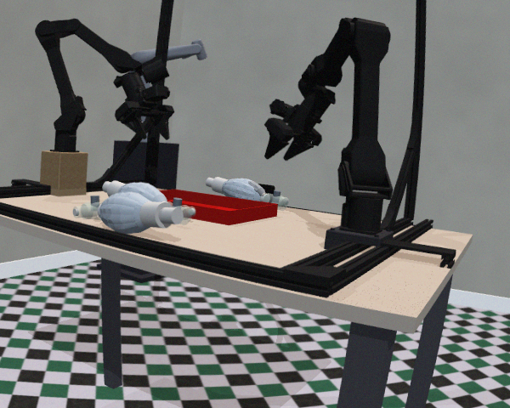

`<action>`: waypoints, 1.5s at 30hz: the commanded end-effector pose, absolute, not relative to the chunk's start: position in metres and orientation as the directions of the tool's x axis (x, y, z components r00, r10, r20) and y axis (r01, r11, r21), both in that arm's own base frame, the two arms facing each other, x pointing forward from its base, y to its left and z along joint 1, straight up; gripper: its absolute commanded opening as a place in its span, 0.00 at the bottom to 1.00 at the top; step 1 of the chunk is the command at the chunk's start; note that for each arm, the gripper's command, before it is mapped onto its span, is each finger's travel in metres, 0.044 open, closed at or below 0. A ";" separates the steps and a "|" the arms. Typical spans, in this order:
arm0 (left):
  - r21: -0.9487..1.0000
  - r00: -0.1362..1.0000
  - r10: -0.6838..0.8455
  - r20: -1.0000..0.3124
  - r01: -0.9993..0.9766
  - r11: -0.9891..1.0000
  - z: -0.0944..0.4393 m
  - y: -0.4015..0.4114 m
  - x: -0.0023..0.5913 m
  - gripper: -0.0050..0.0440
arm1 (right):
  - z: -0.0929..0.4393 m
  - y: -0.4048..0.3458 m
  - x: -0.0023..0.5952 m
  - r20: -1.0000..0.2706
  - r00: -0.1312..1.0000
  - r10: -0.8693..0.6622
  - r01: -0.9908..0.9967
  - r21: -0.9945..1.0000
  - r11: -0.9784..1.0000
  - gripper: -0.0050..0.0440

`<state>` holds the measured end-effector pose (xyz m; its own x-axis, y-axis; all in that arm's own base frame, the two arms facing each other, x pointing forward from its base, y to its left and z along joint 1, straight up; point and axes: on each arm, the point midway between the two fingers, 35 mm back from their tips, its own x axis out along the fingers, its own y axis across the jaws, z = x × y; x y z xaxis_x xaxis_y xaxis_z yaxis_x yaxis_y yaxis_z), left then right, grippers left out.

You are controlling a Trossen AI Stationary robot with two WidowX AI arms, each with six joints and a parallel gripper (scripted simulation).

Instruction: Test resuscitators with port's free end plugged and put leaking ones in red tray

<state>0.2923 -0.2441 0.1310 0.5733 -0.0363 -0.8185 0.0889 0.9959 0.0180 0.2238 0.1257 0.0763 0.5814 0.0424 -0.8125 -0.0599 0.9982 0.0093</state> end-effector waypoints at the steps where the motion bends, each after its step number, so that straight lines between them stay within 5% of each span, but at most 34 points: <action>1: 0.004 0.590 -0.047 -0.806 0.085 0.996 0.134 -0.254 0.300 0.94 | 0.076 0.126 0.224 -0.813 0.581 0.042 -0.059 0.009 0.998 1.00; 19: 0.006 0.599 -0.072 -0.798 0.126 0.992 0.097 -0.319 0.326 0.94 | 0.076 0.126 0.224 -0.812 0.582 0.042 -0.058 0.010 0.998 1.00; 30: 0.017 0.587 -0.063 -0.807 0.130 0.991 0.094 -0.313 0.322 0.94 | 0.094 0.226 0.328 -0.819 0.574 -0.004 0.015 0.005 1.000 1.00; 36: 0.017 0.587 -0.063 -0.807 0.130 0.991 0.094 -0.313 0.322 0.94 | 0.094 0.226 0.328 -0.819 0.574 -0.004 0.015 0.005 1.000 1.00; 45: 0.016 0.589 -0.064 -0.806 0.130 0.991 0.094 -0.314 0.322 0.94 | 0.053 0.297 0.393 -0.820 0.572 -0.035 0.064 0.002 0.998 1.00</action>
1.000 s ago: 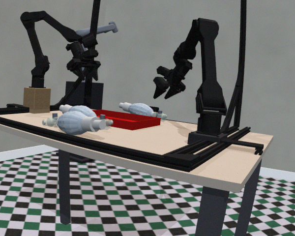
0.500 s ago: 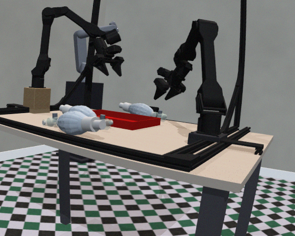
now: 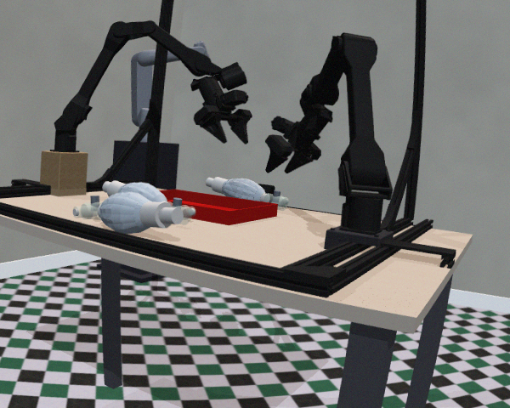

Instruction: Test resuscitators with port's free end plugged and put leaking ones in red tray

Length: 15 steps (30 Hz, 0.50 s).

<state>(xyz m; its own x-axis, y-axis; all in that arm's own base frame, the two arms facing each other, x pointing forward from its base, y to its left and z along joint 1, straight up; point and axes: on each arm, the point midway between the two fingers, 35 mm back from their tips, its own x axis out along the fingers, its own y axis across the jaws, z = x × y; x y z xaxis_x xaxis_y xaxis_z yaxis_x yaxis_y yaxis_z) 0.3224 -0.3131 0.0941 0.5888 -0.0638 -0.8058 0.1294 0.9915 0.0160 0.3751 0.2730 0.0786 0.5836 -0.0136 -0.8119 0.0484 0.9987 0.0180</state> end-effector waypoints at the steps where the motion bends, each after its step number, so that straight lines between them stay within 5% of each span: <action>1: 0.016 0.589 -0.064 -0.806 0.130 0.991 0.094 -0.314 0.322 0.94 | 0.045 0.305 0.400 -0.820 0.572 -0.039 0.070 0.001 0.998 1.00; 15: 0.005 0.598 -0.072 -0.798 0.127 0.992 0.097 -0.318 0.325 0.94 | 0.037 0.312 0.406 -0.824 0.564 -0.042 0.070 -0.003 0.998 1.00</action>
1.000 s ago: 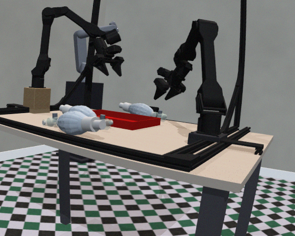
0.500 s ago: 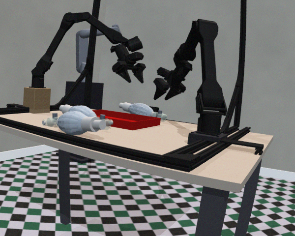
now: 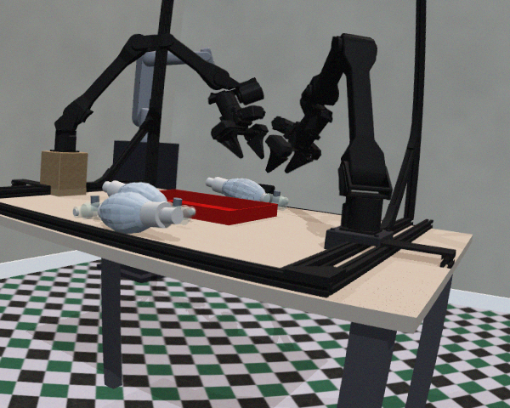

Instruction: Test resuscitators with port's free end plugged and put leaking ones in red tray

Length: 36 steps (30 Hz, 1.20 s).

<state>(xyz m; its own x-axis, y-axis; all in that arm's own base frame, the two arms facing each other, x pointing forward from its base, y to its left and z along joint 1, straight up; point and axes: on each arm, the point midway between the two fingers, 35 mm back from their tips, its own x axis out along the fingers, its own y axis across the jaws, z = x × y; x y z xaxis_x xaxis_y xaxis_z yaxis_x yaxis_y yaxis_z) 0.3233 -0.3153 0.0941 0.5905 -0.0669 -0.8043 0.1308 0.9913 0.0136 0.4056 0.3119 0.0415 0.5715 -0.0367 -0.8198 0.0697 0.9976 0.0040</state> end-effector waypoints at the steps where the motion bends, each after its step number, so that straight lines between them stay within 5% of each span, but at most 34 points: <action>1: 0.005 0.598 -0.072 -0.798 0.127 0.992 0.097 -0.318 0.325 0.94 | 0.037 0.312 0.406 -0.824 0.564 -0.042 0.070 -0.003 0.998 1.00; 10: 0.005 0.598 -0.072 -0.798 0.127 0.992 0.097 -0.318 0.325 0.94 | 0.037 0.312 0.406 -0.824 0.564 -0.042 0.070 -0.003 0.998 1.00; 11: 0.006 0.595 -0.073 -0.801 0.130 0.992 0.047 -0.318 0.325 0.94 | -0.023 0.312 0.406 -0.822 0.569 -0.038 0.070 0.002 0.998 1.00; 27: 0.006 0.595 -0.073 -0.801 0.130 0.992 0.047 -0.318 0.325 0.94 | -0.023 0.312 0.406 -0.822 0.569 -0.038 0.070 0.002 0.998 1.00; 28: 0.006 0.597 -0.072 -0.799 0.127 0.992 -0.004 -0.318 0.326 0.94 | -0.064 0.313 0.407 -0.820 0.570 -0.039 0.072 0.003 0.997 1.00; 36: 0.006 0.597 -0.072 -0.799 0.127 0.992 -0.004 -0.318 0.326 0.94 | -0.064 0.313 0.407 -0.820 0.570 -0.039 0.072 0.003 0.997 1.00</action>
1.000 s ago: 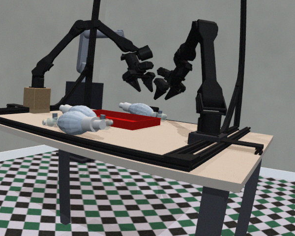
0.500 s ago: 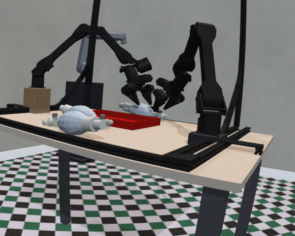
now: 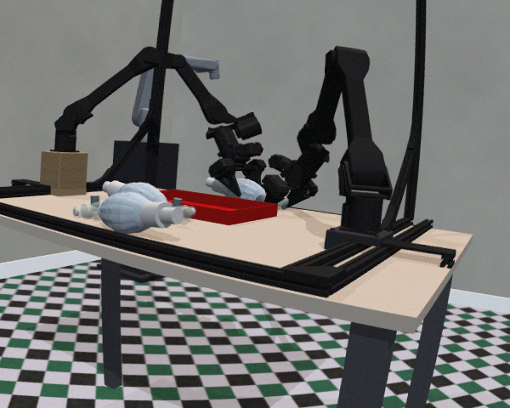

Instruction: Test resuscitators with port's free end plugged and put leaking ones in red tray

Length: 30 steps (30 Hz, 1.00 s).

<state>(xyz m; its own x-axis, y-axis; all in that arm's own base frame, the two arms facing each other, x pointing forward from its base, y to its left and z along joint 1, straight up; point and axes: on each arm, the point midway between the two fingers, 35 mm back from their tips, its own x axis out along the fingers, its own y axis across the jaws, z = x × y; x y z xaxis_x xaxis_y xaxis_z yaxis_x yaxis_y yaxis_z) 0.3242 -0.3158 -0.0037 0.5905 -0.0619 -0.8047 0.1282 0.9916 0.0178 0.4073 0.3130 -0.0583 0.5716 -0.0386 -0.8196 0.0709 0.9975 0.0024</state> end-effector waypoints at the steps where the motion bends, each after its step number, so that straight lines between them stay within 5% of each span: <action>1: 0.006 0.597 -0.072 -0.799 0.127 0.992 -0.004 -0.318 0.326 0.94 | -0.064 0.313 0.407 -0.820 0.570 -0.039 0.072 0.003 0.997 1.00; 8: 0.006 0.597 -0.072 -0.799 0.127 0.992 -0.004 -0.318 0.326 0.94 | -0.064 0.313 0.407 -0.820 0.570 -0.039 0.072 0.003 0.997 1.00; 9: 0.007 0.598 -0.071 -0.798 0.127 0.992 -0.002 -0.318 0.326 0.10 | -0.060 0.313 0.408 -0.818 0.574 -0.037 0.073 0.006 0.997 1.00; 30: 0.006 0.600 -0.071 -0.797 0.125 0.992 -0.002 -0.318 0.327 0.10 | -0.061 0.313 0.407 -0.819 0.573 -0.038 0.072 0.005 0.997 1.00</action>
